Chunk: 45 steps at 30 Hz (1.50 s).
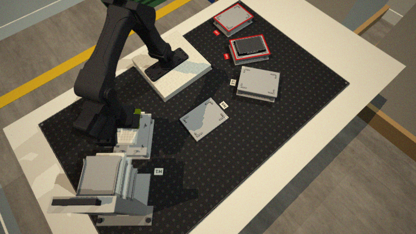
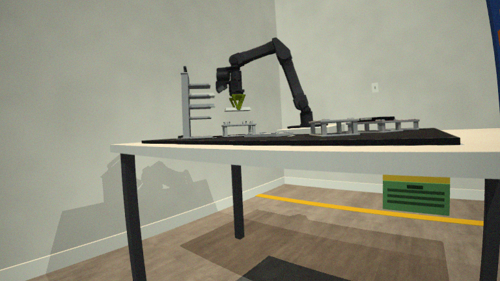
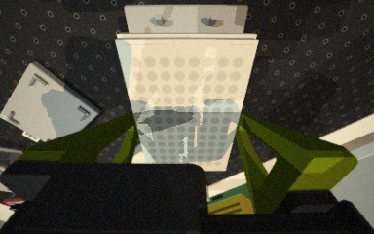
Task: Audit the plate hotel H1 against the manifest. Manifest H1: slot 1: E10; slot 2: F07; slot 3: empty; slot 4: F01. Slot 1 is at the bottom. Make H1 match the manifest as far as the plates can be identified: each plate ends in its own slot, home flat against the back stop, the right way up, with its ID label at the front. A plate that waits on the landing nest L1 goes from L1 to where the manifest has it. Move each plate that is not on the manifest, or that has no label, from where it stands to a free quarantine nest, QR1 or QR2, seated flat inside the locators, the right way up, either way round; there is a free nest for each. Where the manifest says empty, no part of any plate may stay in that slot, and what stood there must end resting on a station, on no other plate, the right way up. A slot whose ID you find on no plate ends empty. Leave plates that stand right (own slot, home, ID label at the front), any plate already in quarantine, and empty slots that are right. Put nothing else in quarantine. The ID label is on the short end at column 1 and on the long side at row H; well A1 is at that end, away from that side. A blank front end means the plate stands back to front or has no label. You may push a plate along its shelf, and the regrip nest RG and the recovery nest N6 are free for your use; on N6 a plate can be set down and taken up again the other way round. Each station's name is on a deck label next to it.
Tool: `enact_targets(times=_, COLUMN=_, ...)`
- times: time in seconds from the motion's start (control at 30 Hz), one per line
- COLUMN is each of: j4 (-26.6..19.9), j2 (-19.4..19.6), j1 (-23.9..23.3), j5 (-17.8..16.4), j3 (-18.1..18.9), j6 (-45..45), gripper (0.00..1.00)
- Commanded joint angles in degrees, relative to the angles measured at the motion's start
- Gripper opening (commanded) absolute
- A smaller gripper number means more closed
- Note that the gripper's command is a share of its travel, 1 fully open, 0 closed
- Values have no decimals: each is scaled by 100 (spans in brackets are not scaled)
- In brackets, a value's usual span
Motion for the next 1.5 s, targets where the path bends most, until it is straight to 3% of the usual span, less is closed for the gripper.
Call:
enact_targets(times=0.0, j4=6, j2=-46, j1=1, j5=3, j3=18, j6=3, gripper=86)
enact_targets(times=1.47, j4=571, j2=1, j1=18, j5=3, j3=-499, j6=20, gripper=86)
